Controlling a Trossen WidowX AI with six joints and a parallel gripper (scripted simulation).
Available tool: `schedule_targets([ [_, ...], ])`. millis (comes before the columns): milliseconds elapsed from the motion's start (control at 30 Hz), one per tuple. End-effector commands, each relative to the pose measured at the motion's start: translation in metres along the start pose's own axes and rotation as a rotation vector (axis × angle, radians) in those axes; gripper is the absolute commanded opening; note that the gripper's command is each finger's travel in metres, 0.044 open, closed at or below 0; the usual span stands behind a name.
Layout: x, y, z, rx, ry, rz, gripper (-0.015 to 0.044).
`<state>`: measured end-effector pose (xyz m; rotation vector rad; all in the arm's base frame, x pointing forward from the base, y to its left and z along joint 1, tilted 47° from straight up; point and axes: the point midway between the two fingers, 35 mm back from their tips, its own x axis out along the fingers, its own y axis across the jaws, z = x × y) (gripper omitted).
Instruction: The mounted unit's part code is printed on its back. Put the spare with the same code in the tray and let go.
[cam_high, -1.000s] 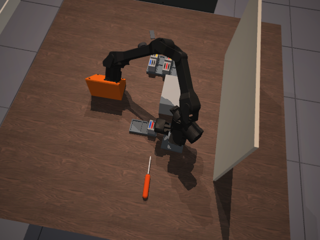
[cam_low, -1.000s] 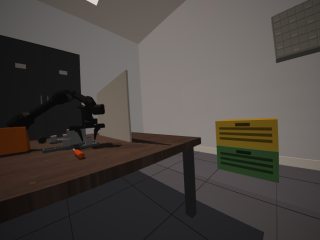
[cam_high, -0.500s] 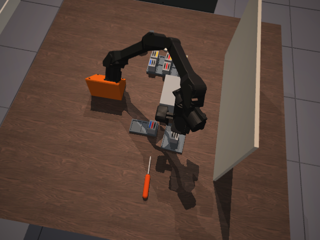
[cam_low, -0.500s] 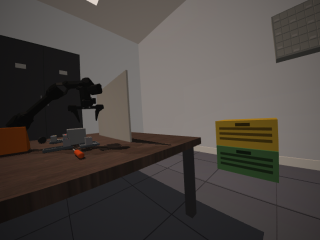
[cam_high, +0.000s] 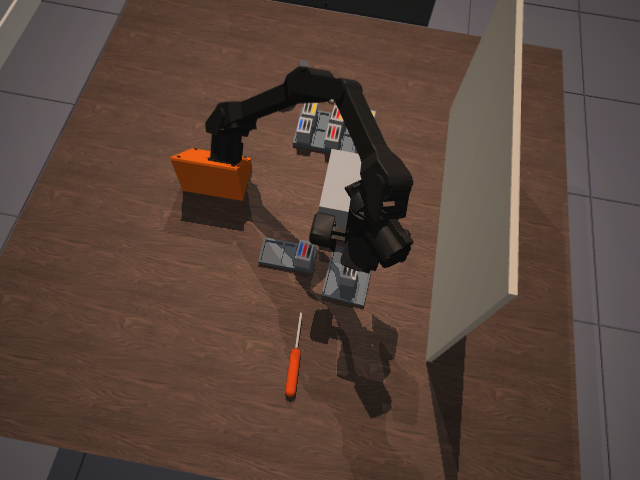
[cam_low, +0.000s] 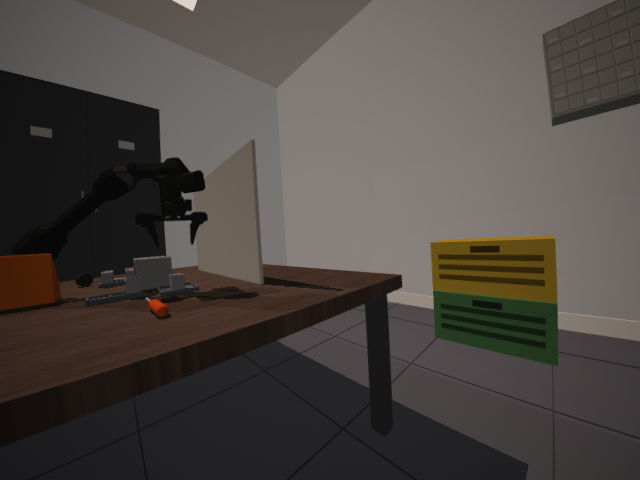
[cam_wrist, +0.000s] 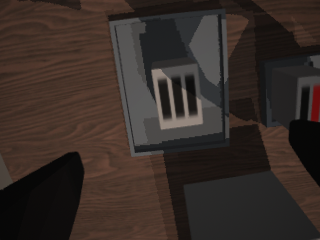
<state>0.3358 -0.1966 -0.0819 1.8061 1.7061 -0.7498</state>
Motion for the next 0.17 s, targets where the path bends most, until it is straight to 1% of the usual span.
schedule_targets([
  [0,0.0004,0.0002,0.0001,0.003,0.0,0.001,0.044],
  [133,0.0004,0.0002,0.0001,0.003,0.0,0.001,0.044],
])
